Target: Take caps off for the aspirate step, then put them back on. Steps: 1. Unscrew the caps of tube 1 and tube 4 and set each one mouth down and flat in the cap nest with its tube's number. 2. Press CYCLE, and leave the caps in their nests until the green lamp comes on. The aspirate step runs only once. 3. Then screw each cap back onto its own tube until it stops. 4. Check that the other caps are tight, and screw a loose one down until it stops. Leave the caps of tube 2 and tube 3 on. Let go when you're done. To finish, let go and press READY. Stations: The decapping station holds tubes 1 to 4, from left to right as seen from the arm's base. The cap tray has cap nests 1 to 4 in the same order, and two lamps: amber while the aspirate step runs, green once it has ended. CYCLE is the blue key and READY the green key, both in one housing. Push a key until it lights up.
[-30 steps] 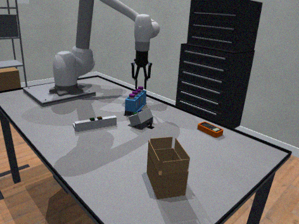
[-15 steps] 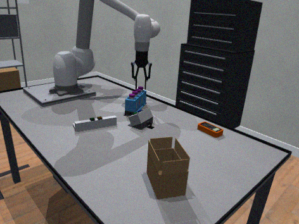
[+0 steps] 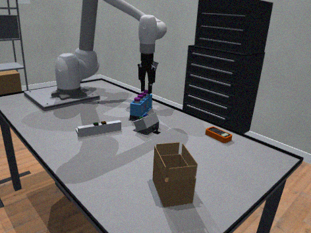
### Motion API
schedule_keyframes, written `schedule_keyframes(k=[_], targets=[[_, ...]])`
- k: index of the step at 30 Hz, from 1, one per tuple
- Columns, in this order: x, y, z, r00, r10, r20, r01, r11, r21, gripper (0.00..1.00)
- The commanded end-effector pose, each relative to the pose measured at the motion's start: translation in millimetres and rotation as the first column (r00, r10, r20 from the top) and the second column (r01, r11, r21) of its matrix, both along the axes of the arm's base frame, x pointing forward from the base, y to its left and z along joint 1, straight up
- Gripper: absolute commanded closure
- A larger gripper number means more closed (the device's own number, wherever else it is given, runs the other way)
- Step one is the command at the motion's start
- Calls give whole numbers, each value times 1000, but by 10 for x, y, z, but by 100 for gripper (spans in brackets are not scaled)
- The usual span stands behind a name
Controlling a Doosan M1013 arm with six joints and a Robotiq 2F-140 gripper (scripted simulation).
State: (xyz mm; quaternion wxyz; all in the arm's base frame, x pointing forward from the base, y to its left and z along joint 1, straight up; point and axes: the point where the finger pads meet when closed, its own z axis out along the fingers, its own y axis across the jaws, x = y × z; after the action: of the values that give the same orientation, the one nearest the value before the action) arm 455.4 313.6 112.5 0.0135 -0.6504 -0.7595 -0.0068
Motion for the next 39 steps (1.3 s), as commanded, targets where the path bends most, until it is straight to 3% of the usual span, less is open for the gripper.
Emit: schedule_keyframes(k=[1,5,6,20,26,28,33,39], targets=[[2,4,6,993,-116,13,117,993,-29,59],[2,4,6,993,-116,13,117,993,-29,59],[2,4,6,993,-116,13,117,993,-29,70],[2,4,6,993,-116,13,116,993,-29,70],[1,4,7,983,182,12,-182,983,-29,70],[1,4,7,983,182,12,-182,983,-29,70],[2,4,9,907,420,12,-420,907,-29,70],[2,4,10,743,669,12,-669,743,-30,70]])
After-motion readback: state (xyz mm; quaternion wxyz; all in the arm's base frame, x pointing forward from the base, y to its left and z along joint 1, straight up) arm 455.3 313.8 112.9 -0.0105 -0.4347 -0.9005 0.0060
